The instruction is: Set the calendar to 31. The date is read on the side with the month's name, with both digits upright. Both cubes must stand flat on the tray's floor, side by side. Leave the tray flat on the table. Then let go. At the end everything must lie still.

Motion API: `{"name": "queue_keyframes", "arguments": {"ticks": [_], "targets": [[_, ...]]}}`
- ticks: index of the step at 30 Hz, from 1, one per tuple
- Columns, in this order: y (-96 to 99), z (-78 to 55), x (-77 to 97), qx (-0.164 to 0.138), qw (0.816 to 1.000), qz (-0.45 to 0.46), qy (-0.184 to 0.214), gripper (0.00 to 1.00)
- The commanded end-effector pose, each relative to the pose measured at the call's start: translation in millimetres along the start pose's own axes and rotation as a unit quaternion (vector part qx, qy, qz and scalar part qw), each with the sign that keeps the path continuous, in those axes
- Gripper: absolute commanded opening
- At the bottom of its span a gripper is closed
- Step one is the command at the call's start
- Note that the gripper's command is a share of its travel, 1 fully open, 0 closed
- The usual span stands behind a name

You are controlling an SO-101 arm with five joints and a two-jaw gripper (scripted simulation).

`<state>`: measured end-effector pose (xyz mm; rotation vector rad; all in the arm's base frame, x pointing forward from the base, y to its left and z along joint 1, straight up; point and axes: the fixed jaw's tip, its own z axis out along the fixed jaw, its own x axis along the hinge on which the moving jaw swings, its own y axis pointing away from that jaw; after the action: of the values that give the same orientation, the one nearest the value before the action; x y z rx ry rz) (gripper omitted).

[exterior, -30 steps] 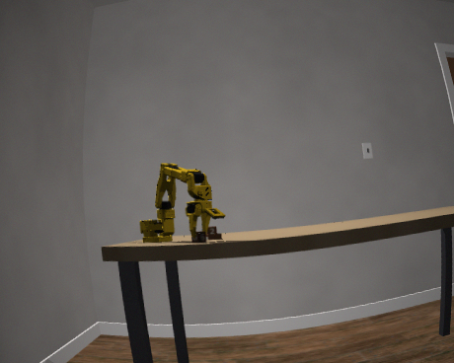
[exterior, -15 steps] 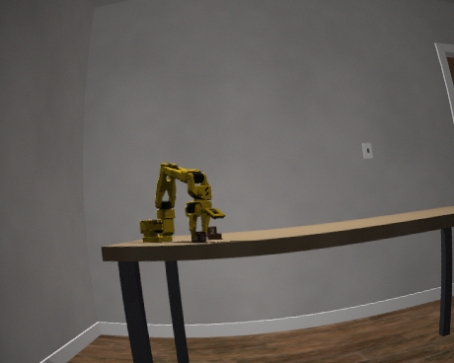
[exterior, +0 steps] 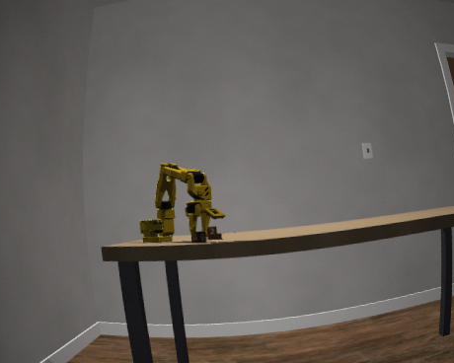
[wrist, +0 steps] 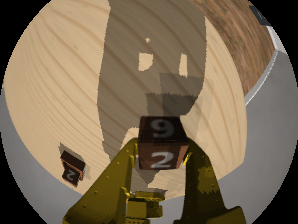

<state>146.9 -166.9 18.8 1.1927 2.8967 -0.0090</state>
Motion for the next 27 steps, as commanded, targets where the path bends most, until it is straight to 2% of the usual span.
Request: {"name": "queue_keyframes", "arguments": {"ticks": [1, 7, 14, 16, 22, 27], "targets": [[-2.7, -4.3, -4.7, 0.001, 1.0, 0.0, -0.016, 0.0], [-2.8, -10.2, -5.3, 0.001, 1.0, 0.0, -0.016, 0.0], [-2.9, -29.2, -5.9, 0.001, 1.0, 0.0, -0.016, 0.0], [-2.9, -29.2, -5.9, 0.001, 1.0, 0.0, -0.016, 0.0], [-2.7, -46.2, -4.4, 0.001, 1.0, 0.0, -0.016, 0.0], [-2.5, -53.4, -3.2, 0.001, 1.0, 0.0, -0.016, 0.0]]}}
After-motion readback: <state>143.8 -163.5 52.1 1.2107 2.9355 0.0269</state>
